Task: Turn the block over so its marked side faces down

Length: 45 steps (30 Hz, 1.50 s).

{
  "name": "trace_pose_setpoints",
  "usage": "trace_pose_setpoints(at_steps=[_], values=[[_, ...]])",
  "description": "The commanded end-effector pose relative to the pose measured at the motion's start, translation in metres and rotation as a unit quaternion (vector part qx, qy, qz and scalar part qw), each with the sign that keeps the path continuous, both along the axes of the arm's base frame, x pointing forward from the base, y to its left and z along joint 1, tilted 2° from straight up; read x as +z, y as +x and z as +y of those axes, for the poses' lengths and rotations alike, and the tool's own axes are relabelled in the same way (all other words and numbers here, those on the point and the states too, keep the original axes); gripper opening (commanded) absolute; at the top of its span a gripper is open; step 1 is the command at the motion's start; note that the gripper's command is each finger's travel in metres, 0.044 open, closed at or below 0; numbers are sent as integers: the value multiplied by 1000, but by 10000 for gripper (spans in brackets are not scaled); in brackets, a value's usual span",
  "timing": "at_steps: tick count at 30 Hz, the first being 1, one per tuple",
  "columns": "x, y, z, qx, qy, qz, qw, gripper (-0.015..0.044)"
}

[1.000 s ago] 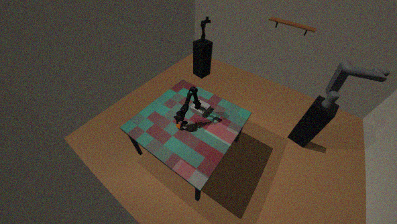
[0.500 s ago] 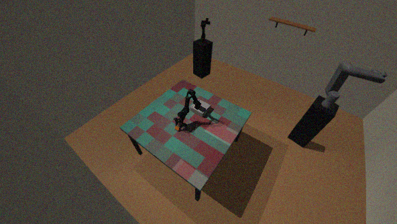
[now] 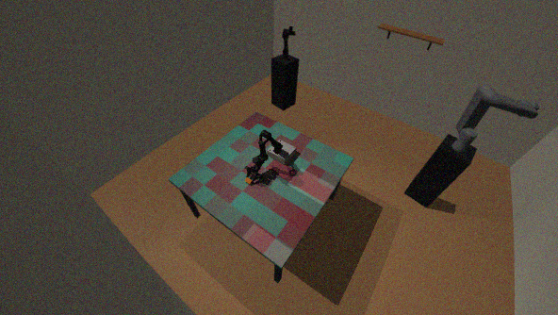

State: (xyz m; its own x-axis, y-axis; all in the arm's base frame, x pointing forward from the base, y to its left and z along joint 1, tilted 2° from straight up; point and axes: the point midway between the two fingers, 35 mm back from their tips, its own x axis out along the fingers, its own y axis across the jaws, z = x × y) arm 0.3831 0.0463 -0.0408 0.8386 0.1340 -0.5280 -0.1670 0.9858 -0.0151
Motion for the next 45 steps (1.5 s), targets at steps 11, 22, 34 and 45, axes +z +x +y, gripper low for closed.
trace_pose_setpoints(at_steps=[11,22,34,45], values=[[-2,-24,-2,3,12,-72,997,0],[2,-24,-2,3,12,-77,997,0],[2,-24,-2,3,12,-77,997,131],[2,-24,-2,3,12,-77,997,420]])
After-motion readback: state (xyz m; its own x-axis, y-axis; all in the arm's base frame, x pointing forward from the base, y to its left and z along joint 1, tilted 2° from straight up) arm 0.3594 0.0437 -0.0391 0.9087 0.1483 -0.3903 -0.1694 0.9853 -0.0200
